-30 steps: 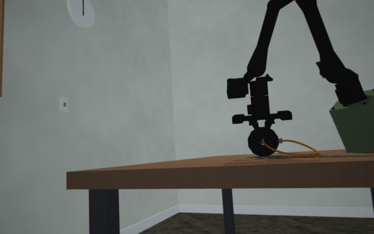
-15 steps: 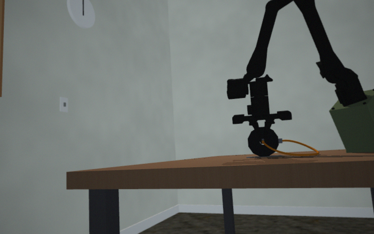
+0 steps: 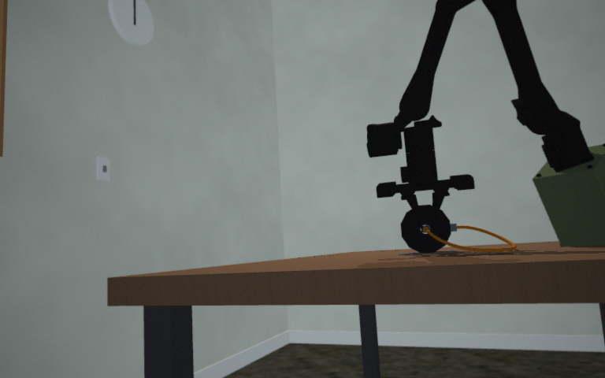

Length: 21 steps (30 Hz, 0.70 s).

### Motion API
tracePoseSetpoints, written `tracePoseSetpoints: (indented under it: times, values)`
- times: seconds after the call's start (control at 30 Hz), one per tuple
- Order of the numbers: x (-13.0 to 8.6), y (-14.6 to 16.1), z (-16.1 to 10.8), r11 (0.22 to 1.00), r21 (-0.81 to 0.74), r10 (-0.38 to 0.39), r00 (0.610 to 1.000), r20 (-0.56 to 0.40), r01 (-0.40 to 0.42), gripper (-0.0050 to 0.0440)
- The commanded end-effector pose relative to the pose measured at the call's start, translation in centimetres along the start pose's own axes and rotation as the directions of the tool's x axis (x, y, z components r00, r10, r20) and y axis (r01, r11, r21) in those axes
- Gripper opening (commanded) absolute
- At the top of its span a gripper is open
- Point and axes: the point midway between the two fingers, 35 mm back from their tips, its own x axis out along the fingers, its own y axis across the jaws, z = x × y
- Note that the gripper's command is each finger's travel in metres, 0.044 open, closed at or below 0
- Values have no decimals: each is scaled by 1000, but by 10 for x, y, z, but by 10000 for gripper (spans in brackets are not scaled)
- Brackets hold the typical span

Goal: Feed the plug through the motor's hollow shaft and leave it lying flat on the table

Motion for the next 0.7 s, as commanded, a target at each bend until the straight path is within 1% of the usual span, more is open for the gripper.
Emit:
tracePoseSetpoints:
  times: [0.0, 0.3, 0.33, 0.47, 0.67]
  values:
    - [-9, 3, -8, 1000, -1, 14, 1000, 6, -14, 100]
    - [-9, 3, -8, 1000, -1, 14, 1000, 6, -14, 100]
    - [-6, 1, -8, 1000, -3, 5, 1000, 1, -5, 100]
    - [3, 2, 4, 1000, -1, 14, 1000, 6, -14, 100]
    - [3, 2, 4, 1000, -1, 14, 1000, 6, -14, 100]
